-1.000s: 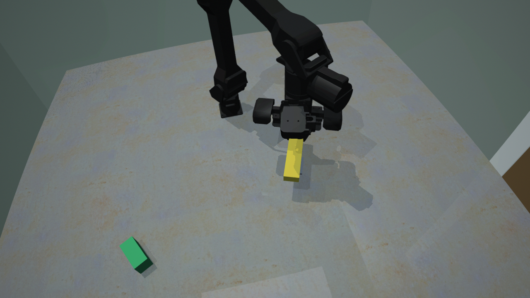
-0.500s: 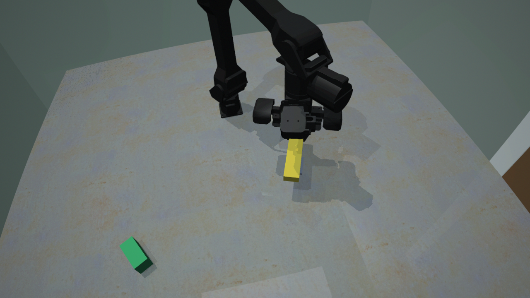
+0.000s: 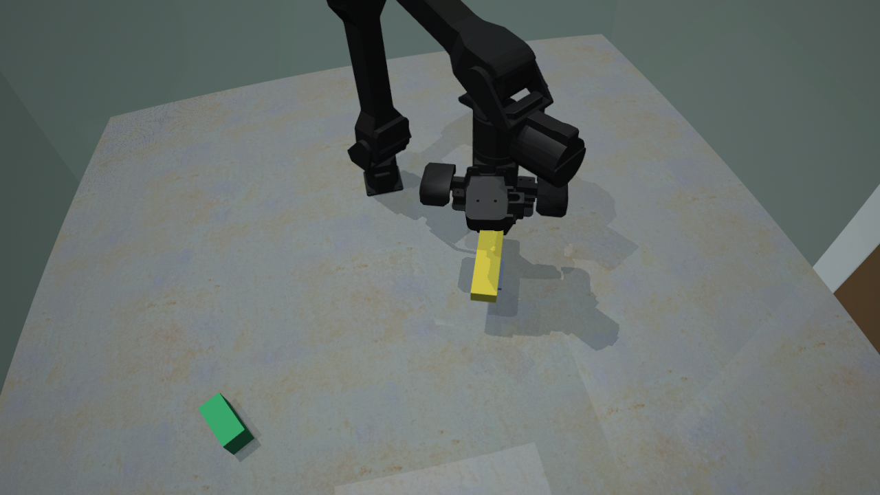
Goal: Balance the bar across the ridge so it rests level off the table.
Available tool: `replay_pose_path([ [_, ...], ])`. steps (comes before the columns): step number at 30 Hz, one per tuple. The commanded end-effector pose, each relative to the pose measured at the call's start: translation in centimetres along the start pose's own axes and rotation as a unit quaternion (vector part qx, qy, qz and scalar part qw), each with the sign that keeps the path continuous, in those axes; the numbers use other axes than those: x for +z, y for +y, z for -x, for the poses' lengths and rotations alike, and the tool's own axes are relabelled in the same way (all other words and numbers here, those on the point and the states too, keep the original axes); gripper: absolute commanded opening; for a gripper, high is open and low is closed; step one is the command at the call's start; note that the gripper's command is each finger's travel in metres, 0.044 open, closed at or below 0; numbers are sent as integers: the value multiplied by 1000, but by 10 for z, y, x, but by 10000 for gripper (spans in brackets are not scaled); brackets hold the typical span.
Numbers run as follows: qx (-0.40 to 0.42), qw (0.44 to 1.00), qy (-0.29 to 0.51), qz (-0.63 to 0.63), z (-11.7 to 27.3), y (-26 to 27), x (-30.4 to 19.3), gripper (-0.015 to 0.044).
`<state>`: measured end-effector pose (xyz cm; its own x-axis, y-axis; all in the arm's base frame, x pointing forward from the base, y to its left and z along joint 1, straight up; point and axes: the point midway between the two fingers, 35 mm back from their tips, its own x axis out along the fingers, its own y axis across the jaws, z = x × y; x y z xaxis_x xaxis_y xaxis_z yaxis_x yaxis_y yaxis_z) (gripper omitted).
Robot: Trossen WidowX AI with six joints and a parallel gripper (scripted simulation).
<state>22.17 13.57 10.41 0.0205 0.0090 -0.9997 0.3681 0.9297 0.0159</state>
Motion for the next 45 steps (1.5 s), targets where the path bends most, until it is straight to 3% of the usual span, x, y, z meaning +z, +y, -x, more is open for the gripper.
replay_pose_path([
  [1, 0, 1000, 0, 0, 0, 0, 0, 0],
  [14, 0, 1000, 0, 0, 0, 0, 0, 0],
  [21, 0, 1000, 0, 0, 0, 0, 0, 167],
  [45, 0, 1000, 0, 0, 0, 0, 0, 170],
])
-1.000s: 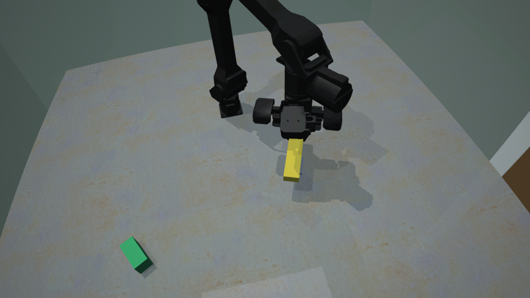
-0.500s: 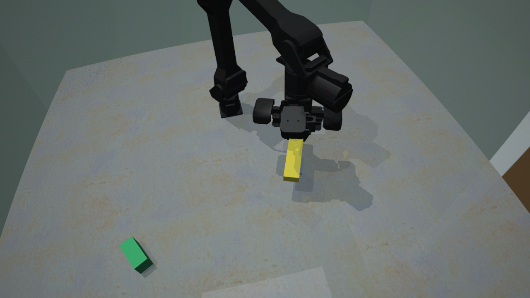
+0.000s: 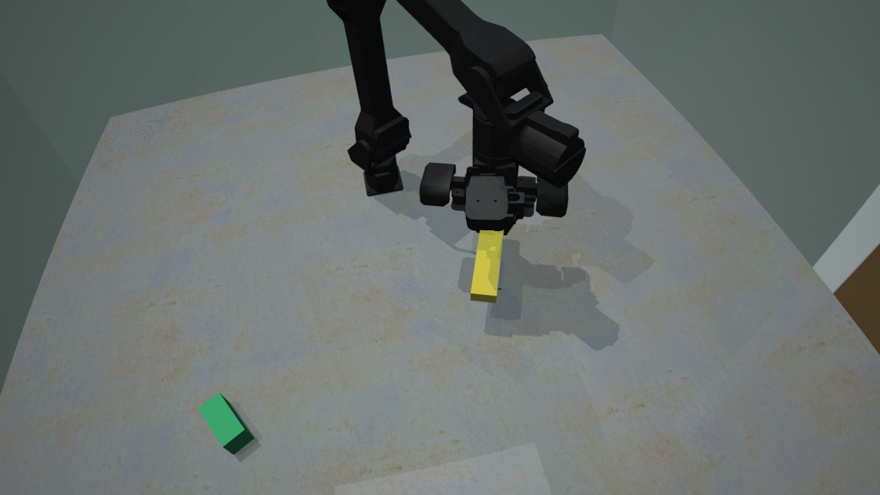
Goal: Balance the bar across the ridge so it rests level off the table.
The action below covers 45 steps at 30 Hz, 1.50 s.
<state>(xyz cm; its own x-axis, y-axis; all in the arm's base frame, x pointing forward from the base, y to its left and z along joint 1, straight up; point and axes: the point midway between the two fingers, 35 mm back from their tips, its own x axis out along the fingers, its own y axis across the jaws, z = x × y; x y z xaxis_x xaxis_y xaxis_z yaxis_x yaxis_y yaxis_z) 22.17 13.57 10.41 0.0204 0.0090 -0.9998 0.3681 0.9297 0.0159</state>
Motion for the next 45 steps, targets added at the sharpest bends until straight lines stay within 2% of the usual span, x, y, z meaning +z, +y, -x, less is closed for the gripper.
replay_pose_path([
  [1, 0, 1000, 0, 0, 0, 0, 0, 170],
  [31, 0, 1000, 0, 0, 0, 0, 0, 185],
  [41, 0, 1000, 0, 0, 0, 0, 0, 440],
  [45, 0, 1000, 0, 0, 8, 1, 1, 440],
])
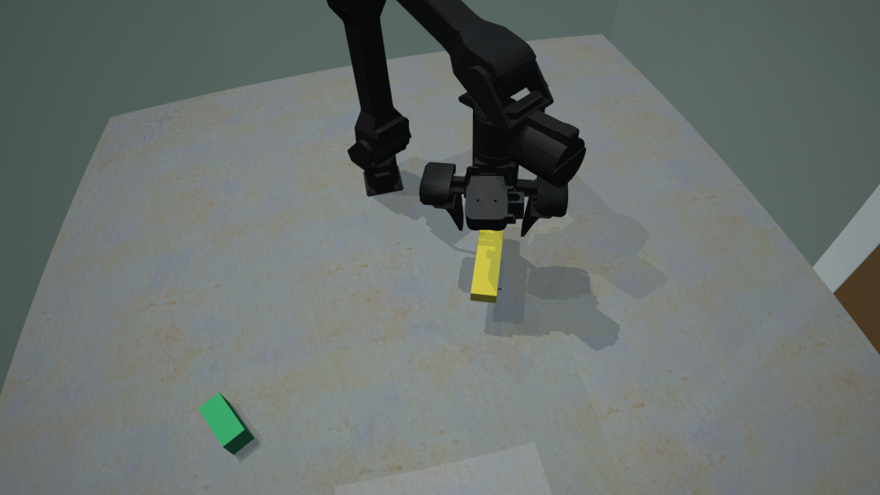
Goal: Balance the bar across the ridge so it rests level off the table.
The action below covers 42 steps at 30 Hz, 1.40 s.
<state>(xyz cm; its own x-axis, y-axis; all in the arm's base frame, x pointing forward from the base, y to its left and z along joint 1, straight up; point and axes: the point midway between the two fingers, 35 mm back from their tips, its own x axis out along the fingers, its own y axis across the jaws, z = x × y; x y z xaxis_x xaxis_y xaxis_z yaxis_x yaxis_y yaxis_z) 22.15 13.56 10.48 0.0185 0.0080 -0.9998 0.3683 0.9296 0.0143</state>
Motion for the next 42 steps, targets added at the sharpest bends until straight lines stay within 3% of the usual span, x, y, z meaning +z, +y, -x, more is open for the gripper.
replay_pose_path([
  [1, 1, 1000, -1, 0, 18, 3, 2, 440],
  [7, 1, 1000, -1, 0, 91, 1, 1, 440],
  [9, 1, 1000, -1, 0, 99, 0, 0, 440],
  [42, 1, 1000, -1, 0, 99, 0, 0, 440],
])
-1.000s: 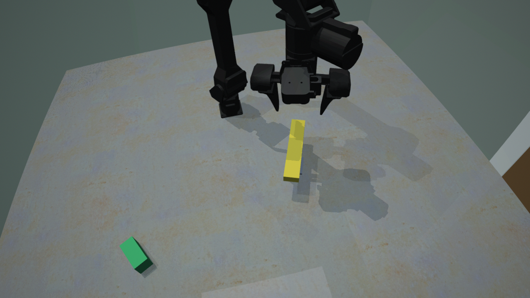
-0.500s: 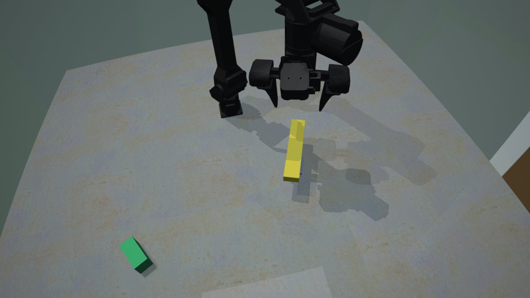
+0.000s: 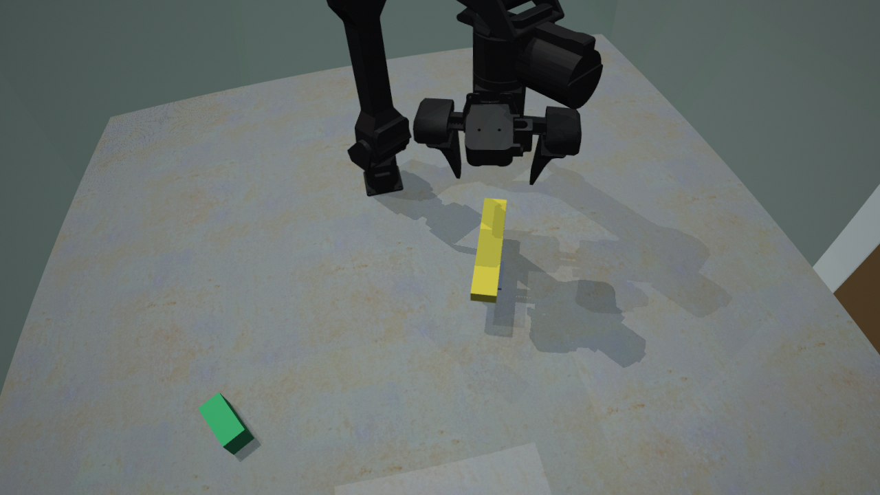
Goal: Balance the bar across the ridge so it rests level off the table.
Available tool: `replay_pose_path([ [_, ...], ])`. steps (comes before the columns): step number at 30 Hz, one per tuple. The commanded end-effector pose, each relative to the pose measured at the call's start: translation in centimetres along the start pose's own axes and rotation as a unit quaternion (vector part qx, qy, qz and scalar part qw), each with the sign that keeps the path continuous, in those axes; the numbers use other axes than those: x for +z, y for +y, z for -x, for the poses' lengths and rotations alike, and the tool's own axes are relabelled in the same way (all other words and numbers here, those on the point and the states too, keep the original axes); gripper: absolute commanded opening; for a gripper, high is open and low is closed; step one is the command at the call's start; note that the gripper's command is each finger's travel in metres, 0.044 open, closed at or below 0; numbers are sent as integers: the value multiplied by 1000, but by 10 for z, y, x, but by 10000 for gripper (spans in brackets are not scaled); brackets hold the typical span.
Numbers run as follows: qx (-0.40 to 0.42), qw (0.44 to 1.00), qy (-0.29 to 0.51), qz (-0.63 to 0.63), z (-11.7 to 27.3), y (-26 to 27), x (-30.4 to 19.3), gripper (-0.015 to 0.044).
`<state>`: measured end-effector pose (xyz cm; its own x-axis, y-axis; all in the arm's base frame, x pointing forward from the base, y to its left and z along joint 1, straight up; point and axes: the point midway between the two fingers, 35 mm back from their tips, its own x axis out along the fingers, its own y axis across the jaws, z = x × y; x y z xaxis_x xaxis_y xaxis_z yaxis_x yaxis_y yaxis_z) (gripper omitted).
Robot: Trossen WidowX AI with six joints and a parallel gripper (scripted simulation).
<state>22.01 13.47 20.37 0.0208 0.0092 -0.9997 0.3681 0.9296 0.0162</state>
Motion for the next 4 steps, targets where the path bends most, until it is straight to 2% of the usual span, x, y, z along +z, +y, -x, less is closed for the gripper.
replay_pose_path([
  [1, 0, 1000, 0, 0, 0, 0, 0, 440],
  [4, 0, 1000, 0, 0, 0, 0, 0, 440],
])
